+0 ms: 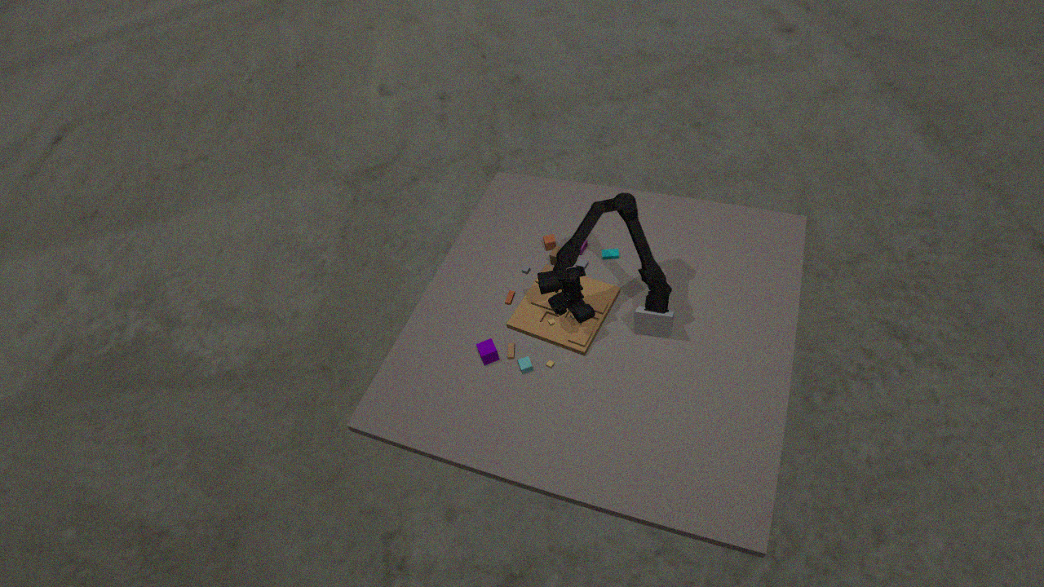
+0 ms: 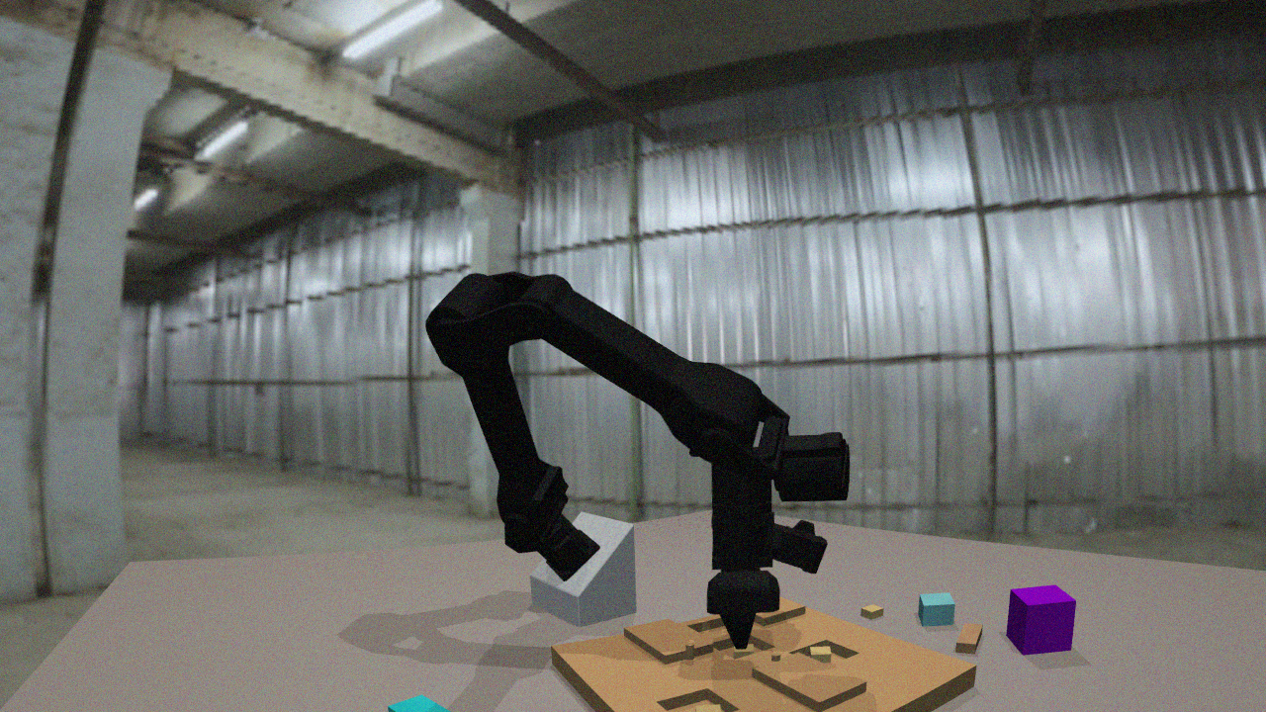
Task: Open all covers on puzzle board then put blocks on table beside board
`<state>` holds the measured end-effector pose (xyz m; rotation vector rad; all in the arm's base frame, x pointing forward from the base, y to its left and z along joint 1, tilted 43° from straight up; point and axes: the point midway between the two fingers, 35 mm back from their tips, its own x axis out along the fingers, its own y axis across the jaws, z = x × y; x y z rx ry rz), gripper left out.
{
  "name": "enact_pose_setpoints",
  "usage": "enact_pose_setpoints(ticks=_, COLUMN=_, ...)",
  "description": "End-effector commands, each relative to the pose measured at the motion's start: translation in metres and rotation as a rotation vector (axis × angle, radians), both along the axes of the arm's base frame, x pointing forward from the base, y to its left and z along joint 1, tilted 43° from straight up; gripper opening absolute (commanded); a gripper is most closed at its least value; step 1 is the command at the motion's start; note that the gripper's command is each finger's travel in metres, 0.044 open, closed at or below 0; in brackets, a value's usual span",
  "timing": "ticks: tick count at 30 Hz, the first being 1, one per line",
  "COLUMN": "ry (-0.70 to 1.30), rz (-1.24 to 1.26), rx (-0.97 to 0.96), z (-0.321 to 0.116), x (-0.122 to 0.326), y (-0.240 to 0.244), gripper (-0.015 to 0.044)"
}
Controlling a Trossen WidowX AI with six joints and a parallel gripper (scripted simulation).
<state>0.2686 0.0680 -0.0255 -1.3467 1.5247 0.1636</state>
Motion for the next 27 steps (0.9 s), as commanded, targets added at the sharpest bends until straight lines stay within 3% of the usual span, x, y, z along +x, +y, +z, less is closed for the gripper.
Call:
enact_pose_setpoints(ticks=1, ry=0.006, rz=0.0, rx=-0.006, z=-0.0004, x=-0.0012, y=-0.0026, gripper=0.0)
enact_pose_setpoints(ticks=27, ry=0.002, rz=0.0, rx=-0.003, z=0.0034, x=-0.0002, y=0.0038, gripper=0.0)
